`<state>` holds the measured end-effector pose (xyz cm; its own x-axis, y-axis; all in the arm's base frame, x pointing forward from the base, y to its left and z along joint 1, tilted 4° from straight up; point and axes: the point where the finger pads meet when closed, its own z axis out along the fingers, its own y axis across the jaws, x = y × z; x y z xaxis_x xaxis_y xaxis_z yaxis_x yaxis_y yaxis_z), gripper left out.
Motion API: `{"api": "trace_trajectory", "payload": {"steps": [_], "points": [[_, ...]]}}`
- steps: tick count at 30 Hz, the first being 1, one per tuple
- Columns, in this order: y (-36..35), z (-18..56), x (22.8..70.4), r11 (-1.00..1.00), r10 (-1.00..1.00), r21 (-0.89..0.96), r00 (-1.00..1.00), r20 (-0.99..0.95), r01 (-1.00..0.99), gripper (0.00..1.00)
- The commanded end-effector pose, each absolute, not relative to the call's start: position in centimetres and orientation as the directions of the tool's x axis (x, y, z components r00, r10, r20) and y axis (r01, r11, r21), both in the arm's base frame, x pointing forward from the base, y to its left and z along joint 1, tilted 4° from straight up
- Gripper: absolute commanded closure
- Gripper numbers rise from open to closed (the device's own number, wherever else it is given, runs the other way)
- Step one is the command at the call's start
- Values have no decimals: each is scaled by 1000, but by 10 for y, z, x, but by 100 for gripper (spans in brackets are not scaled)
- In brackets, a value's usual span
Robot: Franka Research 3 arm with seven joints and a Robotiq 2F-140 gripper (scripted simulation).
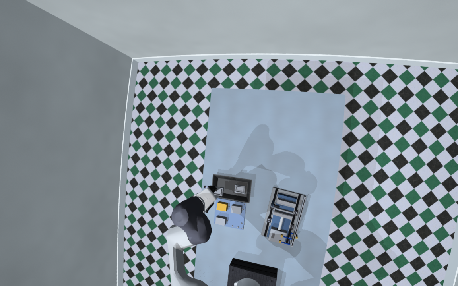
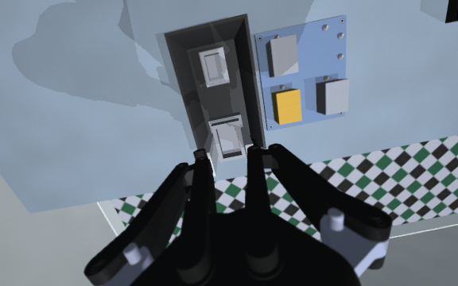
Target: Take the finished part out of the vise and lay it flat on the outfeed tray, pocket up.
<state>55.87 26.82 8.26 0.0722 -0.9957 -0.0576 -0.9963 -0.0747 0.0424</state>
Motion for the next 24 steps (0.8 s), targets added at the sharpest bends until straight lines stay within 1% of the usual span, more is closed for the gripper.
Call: {"api": "trace_trajectory", "payload": {"steps": [1, 24], "points": [[269, 84, 560, -64, -996, 41, 62, -58, -997, 100], [270, 86, 561, -62, -996, 41, 60, -59, -997, 100]]}}
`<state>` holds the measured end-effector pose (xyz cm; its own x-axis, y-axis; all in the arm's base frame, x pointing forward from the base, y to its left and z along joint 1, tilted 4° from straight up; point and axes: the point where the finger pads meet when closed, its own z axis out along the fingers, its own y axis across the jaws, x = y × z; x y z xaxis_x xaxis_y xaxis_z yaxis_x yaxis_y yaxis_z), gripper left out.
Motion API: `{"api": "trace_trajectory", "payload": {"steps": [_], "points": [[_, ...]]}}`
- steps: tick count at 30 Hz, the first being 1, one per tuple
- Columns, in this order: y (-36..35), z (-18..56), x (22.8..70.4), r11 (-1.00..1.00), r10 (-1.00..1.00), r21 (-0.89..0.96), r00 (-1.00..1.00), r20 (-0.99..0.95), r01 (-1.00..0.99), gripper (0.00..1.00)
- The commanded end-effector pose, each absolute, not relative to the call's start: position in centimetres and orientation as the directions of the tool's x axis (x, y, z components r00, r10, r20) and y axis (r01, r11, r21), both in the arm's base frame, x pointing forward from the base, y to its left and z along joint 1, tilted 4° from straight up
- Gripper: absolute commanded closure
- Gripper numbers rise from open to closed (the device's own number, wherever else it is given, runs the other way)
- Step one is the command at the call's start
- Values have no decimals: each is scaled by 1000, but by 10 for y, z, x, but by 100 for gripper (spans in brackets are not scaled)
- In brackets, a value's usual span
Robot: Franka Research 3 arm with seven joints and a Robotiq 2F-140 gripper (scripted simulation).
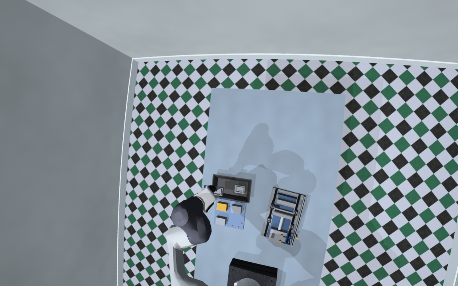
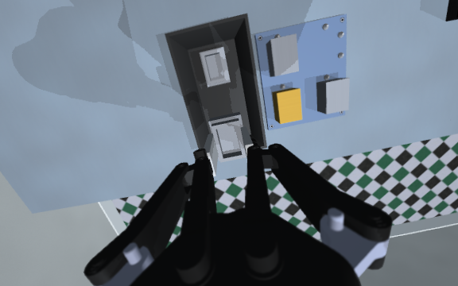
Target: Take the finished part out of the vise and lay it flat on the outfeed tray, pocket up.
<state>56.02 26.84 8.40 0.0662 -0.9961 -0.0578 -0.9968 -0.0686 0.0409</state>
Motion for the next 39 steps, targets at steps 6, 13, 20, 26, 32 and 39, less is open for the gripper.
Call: {"api": "trace_trajectory", "payload": {"steps": [6, 13, 20, 26, 32, 39], "points": [[270, 87, 562, -61, -997, 41, 59, -60, -997, 100], [271, 88, 564, -61, -997, 41, 59, -60, -997, 100], [271, 88, 564, -61, -997, 41, 59, -60, -997, 100], [271, 88, 564, -61, -997, 41, 59, -60, -997, 100], [271, 88, 564, -61, -997, 41, 59, -60, -997, 100], [271, 88, 564, -61, -997, 41, 59, -60, -997, 100]]}}
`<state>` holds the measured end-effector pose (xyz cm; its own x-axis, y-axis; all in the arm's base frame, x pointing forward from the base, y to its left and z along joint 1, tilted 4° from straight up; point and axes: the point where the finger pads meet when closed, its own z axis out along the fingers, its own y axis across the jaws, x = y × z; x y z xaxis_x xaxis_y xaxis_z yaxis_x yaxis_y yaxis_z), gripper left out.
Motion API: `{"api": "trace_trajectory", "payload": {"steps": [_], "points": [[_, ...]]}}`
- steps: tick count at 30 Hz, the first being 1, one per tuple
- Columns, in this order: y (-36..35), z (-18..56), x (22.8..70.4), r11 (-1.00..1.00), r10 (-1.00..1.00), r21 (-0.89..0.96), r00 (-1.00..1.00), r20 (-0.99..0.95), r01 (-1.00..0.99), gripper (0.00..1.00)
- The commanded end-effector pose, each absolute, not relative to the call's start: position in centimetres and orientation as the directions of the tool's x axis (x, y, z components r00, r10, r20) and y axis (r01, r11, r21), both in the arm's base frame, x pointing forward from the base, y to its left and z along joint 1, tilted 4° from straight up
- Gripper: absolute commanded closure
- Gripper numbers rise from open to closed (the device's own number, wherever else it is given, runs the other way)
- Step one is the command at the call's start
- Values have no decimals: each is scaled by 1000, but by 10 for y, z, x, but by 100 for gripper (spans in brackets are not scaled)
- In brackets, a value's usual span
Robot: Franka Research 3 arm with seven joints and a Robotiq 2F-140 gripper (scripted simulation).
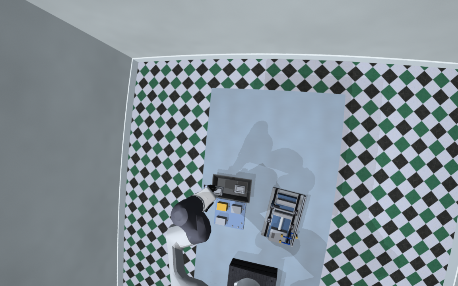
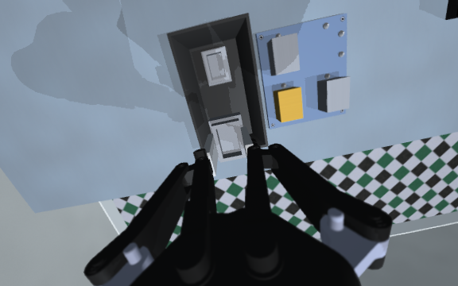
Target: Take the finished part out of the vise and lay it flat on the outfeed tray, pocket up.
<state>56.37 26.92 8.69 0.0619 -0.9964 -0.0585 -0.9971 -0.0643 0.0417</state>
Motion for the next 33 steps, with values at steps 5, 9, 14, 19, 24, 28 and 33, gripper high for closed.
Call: {"api": "trace_trajectory", "payload": {"steps": [5, 9, 14, 19, 24, 28, 33], "points": [[271, 88, 564, -61, -997, 41, 59, -60, -997, 100], [271, 88, 564, -61, -997, 41, 59, -60, -997, 100], [271, 88, 564, -61, -997, 41, 59, -60, -997, 100], [271, 88, 564, -61, -997, 41, 59, -60, -997, 100], [271, 88, 564, -61, -996, 41, 59, -60, -997, 100], [271, 86, 564, -62, -996, 41, 59, -60, -997, 100], [271, 85, 564, -62, -996, 41, 60, -60, -997, 100]]}}
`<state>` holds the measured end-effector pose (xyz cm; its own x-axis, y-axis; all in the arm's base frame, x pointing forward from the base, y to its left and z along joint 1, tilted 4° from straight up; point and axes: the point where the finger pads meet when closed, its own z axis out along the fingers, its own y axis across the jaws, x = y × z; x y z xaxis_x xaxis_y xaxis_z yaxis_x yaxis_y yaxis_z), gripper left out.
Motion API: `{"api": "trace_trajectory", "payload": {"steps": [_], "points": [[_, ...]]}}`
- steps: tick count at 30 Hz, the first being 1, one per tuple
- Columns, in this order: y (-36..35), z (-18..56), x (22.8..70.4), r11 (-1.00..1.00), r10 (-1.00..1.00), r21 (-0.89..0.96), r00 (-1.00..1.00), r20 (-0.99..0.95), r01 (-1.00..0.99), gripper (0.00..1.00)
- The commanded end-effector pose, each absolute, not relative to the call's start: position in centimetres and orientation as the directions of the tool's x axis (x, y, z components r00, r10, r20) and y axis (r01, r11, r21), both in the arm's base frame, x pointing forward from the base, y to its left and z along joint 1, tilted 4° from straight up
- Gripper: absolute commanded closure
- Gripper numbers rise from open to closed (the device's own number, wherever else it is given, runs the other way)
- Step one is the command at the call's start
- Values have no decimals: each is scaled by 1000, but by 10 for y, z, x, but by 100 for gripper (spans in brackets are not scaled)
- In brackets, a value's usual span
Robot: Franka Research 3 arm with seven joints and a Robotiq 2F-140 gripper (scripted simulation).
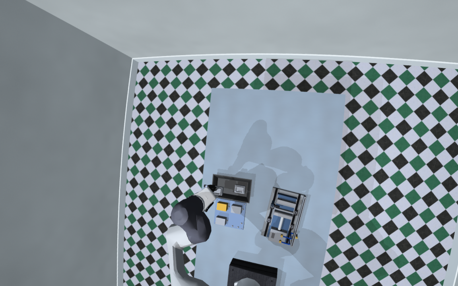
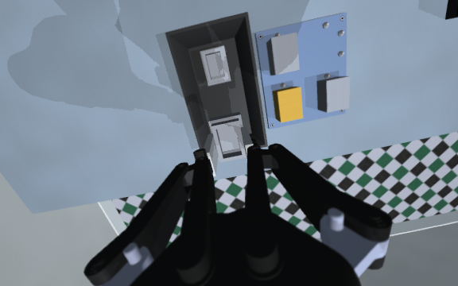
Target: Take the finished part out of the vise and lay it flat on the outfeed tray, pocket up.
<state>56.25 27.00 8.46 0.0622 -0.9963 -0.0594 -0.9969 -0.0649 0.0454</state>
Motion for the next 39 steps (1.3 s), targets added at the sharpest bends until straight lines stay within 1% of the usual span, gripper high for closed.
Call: {"api": "trace_trajectory", "payload": {"steps": [1, 39], "points": [[271, 84, 564, -62, -996, 41, 60, -60, -997, 100], [275, 27, 561, -63, -996, 41, 60, -60, -997, 100]]}}
